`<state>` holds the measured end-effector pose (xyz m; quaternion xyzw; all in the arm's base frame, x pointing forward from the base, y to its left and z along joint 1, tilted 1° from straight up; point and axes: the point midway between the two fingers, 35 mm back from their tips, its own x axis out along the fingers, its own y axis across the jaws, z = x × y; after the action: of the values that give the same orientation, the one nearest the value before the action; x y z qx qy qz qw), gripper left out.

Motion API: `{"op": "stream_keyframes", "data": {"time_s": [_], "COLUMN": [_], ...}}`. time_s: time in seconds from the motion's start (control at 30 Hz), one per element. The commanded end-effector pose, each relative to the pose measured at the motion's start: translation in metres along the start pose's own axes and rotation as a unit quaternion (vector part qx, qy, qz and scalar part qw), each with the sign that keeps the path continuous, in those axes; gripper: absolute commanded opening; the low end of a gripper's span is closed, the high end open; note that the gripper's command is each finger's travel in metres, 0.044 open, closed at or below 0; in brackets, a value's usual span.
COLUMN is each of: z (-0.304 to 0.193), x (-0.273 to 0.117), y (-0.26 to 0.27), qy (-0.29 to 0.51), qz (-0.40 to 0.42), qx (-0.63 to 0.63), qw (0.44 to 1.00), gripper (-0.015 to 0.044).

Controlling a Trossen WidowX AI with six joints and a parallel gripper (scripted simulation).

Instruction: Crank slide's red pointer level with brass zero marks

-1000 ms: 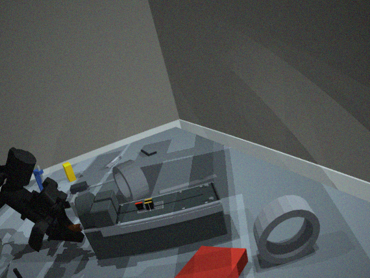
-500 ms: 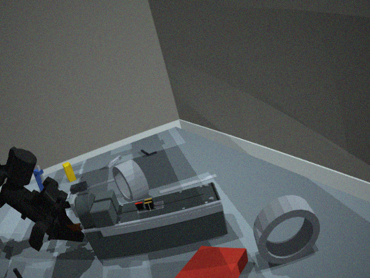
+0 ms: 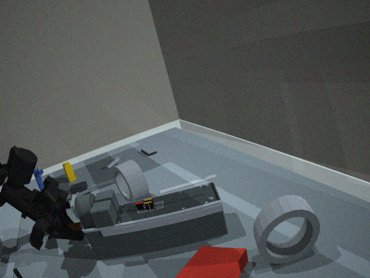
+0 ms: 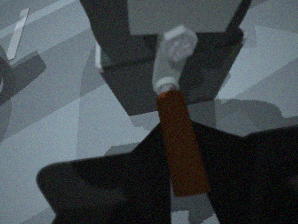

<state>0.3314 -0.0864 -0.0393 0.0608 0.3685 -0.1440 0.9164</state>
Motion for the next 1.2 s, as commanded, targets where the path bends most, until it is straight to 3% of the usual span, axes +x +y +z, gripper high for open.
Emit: {"op": "stream_keyframes", "data": {"time_s": [0.0, 1.17], "z": [0.001, 0.013], "x": [-0.002, -0.015], "y": [0.009, 0.024], "qy": [-0.001, -0.001], "qz": [0.013, 0.013], "qx": [-0.004, -0.004], "qw": [1.000, 1.000], "gripper": [0.0000, 0.0000]}}
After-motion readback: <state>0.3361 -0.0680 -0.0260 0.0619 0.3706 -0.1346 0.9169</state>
